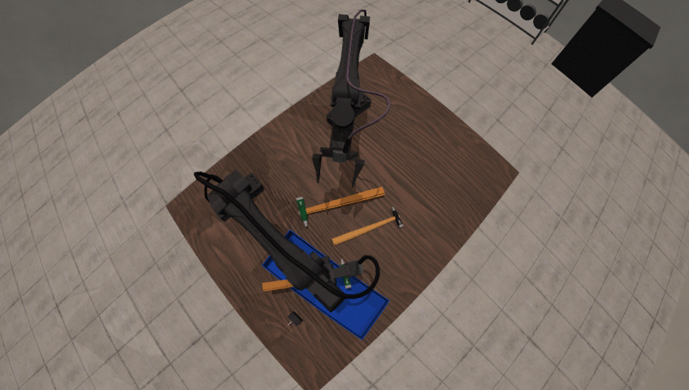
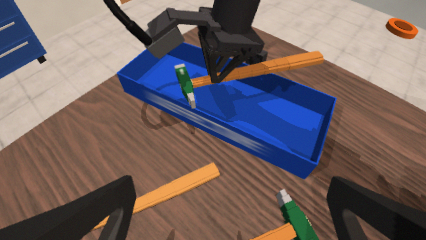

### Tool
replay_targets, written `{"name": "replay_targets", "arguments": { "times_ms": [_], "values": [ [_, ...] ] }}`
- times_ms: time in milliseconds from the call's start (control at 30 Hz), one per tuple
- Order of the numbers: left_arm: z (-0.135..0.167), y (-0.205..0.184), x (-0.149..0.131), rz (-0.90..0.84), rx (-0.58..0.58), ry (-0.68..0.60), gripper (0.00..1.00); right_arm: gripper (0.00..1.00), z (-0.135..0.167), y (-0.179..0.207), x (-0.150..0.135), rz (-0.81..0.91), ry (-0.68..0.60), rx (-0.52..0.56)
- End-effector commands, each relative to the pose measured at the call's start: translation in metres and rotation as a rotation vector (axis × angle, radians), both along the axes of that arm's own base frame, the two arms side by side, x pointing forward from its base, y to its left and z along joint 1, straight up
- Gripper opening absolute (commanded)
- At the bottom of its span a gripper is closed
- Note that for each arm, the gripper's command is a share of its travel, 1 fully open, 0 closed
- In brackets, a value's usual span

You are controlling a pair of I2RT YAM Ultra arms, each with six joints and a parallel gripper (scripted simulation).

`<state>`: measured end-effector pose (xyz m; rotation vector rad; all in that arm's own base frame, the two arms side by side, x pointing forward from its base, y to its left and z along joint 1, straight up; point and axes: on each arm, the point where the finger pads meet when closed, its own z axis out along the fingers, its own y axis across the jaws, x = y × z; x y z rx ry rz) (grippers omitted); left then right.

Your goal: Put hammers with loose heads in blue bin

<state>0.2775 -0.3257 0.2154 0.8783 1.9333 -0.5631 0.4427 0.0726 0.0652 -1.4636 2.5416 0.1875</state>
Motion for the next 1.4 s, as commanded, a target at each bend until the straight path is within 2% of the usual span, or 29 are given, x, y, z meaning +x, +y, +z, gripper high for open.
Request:
{"name": "replay_targets", "arguments": {
  "times_ms": [0,733,833,1133,1367],
  "values": [
    [0.014,-0.007,0.003,-0.002,-0.021,-0.022,1.0,0.1,0.012,-0.006,0.009,0.025,-0.01,0.023],
    [0.014,-0.007,0.003,-0.002,-0.021,-0.022,1.0,0.1,0.017,-0.024,0.03,-0.019,-0.05,0.028],
    [0.014,-0.007,0.003,-0.002,-0.021,-0.022,1.0,0.1,0.019,-0.024,0.037,-0.124,-0.072,0.022],
    [0.014,-0.007,0.003,-0.002,-0.021,-0.022,1.0,0.1,0.016,-0.026,0.031,-0.553,-0.055,0.014],
    [0.014,-0.007,0.003,-0.002,-0.021,-0.022,1.0,0.1,0.016,-0.026,0.029,-0.731,-0.051,0.01]
  ]
}}
